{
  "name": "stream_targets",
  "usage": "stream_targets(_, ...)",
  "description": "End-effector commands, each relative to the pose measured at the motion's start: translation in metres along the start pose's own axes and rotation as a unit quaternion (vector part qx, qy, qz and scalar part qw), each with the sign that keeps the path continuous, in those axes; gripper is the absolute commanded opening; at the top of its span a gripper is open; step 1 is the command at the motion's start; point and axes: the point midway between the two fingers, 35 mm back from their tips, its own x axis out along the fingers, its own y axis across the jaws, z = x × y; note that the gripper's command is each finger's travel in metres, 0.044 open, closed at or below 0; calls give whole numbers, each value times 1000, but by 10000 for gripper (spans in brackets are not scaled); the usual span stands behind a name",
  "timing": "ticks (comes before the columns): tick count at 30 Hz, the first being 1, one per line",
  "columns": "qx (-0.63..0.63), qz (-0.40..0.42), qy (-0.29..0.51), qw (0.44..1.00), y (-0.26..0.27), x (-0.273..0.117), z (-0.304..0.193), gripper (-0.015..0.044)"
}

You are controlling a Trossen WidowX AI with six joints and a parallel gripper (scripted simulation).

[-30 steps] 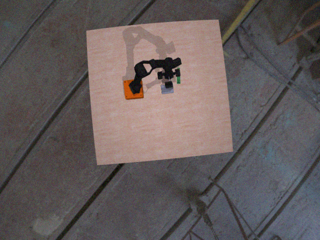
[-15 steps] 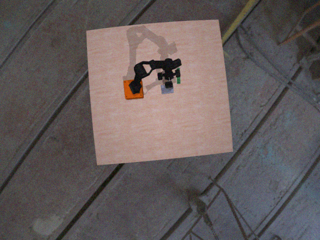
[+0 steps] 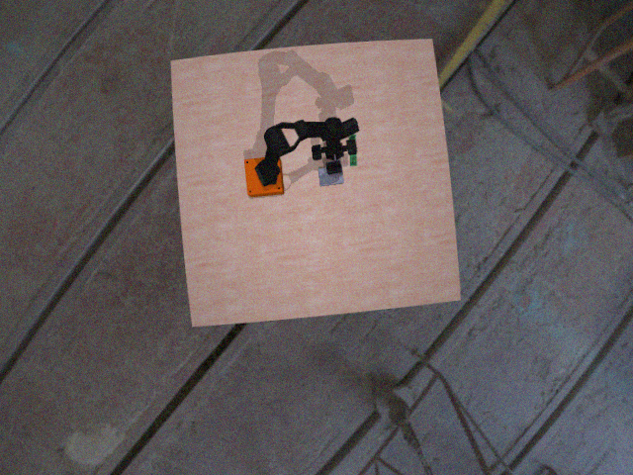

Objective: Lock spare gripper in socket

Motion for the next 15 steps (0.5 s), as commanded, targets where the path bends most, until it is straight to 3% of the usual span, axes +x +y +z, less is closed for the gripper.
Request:
stream_targets(1, -2, 1, 3, 1000, 3, 2, -3, 0)
stream_targets(15, -1, -4, 3, 1000, 3, 3, -8, 0)
